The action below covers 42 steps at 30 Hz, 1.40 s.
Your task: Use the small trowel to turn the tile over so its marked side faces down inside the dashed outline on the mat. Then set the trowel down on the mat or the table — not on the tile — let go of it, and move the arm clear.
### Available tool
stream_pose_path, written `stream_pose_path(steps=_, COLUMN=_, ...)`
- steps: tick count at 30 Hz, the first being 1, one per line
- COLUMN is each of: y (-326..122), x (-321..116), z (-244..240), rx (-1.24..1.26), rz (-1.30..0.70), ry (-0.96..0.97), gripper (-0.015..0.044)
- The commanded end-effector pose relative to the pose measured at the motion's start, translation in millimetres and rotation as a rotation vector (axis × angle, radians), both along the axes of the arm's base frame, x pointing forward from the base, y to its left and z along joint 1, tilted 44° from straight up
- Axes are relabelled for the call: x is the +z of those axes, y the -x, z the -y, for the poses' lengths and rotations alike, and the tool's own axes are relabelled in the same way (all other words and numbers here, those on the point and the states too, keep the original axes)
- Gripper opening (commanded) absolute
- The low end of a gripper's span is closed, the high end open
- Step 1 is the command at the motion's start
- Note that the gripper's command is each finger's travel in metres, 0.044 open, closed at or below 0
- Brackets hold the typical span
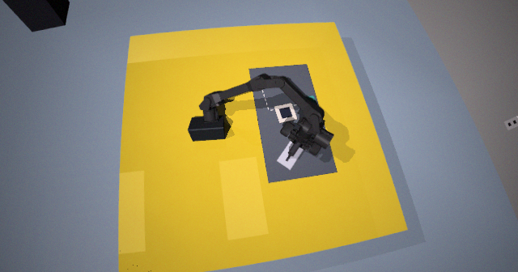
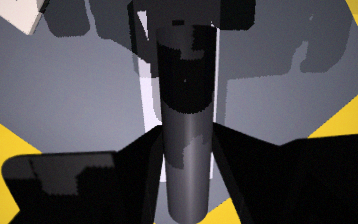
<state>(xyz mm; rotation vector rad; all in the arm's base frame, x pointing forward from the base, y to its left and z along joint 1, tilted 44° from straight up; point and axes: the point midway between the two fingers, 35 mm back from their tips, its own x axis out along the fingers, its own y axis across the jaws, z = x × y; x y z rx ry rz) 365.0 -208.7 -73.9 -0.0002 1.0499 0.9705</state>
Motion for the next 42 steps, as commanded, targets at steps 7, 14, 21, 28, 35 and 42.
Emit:
stream_pose_path(steps=7, y=-1.0, x=0.3, z=-0.4, rx=0.198, rz=0.188, ry=0.038, gripper=0.0130)
stream_pose_path(steps=14, y=-1.0, x=0.3, z=-0.4, rx=0.269, rz=0.253, ry=0.052, gripper=0.0130)
stream_pose_path(steps=21, y=-1.0, x=0.3, z=-0.4, rx=0.269, rz=0.253, ry=0.052, gripper=0.0261)
stream_pose_path(steps=28, y=-1.0, x=0.3, z=-0.4, rx=0.269, rz=0.253, ry=0.052, gripper=0.0270)
stream_pose_path(steps=35, y=-1.0, x=0.3, z=-0.4, rx=0.269, rz=0.253, ry=0.052, gripper=0.0270)
stream_pose_path(steps=42, y=-0.5, x=4.3, z=3.7, rx=0.269, rz=0.253, ry=0.052, gripper=0.0270)
